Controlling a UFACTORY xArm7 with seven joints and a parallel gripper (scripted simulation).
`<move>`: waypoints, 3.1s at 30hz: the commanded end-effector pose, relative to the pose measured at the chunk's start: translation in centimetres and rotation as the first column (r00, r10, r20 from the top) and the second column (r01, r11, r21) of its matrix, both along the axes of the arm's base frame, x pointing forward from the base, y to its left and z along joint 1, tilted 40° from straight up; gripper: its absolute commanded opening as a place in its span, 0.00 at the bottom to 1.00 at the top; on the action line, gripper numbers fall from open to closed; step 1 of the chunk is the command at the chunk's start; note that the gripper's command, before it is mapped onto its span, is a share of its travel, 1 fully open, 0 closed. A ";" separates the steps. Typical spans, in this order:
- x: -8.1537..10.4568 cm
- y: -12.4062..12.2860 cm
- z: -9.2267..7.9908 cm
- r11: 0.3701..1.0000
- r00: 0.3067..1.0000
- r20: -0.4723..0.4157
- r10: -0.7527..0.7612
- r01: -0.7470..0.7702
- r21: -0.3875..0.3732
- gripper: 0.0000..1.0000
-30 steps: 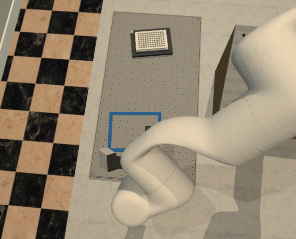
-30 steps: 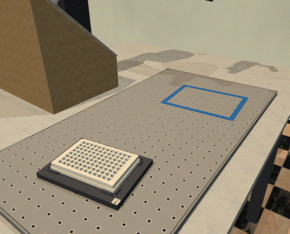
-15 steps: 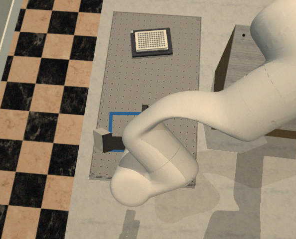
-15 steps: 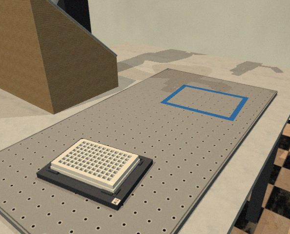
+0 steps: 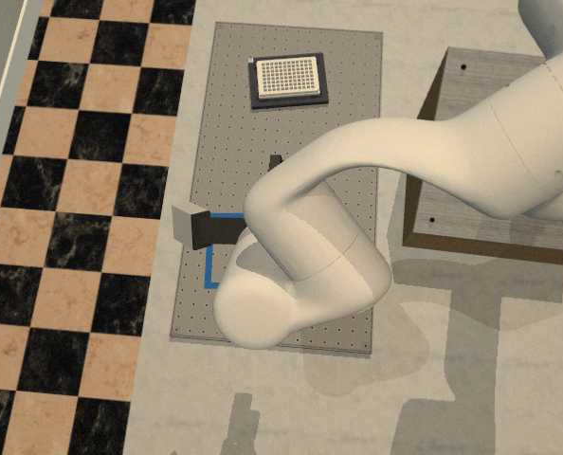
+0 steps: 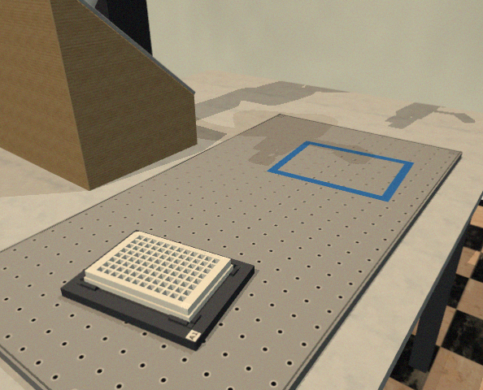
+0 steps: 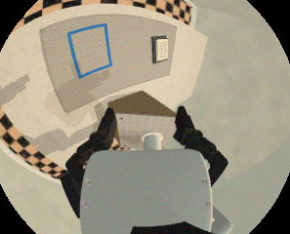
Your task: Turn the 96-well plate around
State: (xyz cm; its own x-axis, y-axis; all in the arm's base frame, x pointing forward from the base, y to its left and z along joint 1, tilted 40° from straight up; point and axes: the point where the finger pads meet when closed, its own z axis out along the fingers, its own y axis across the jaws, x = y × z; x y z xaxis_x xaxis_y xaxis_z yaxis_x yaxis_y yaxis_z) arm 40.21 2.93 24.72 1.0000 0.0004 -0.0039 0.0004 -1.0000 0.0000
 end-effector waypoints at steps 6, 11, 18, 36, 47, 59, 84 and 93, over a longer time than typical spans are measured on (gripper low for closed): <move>0.4 -3.0 -0.5 0.998 0.998 -0.010 -0.063 0.064 0.023 1.00; 1.3 -3.2 -2.3 0.977 0.979 -0.053 -0.199 0.202 0.065 1.00; 2.5 -3.5 -4.5 0.930 0.933 -0.108 -0.343 0.353 0.098 1.00; 4.8 -4.6 -10.0 0.689 0.689 -0.274 -0.671 0.716 0.112 1.00; 5.9 -5.6 -13.3 0.498 0.488 -0.360 -0.795 0.864 0.073 1.00; 7.0 -7.1 -17.9 0.220 0.188 -0.445 -0.876 0.975 -0.021 1.00; 7.5 -9.8 -25.6 -0.238 -0.328 -0.488 -0.809 0.942 -0.238 1.00; 7.3 -11.0 -28.9 -0.392 -0.507 -0.468 -0.724 0.860 -0.327 1.00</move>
State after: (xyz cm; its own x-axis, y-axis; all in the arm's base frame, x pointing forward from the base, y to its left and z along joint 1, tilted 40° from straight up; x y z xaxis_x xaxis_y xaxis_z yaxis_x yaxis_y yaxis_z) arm 47.35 -7.49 -3.05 -0.4366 -0.7598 -0.4817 -0.8971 0.3278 0.2961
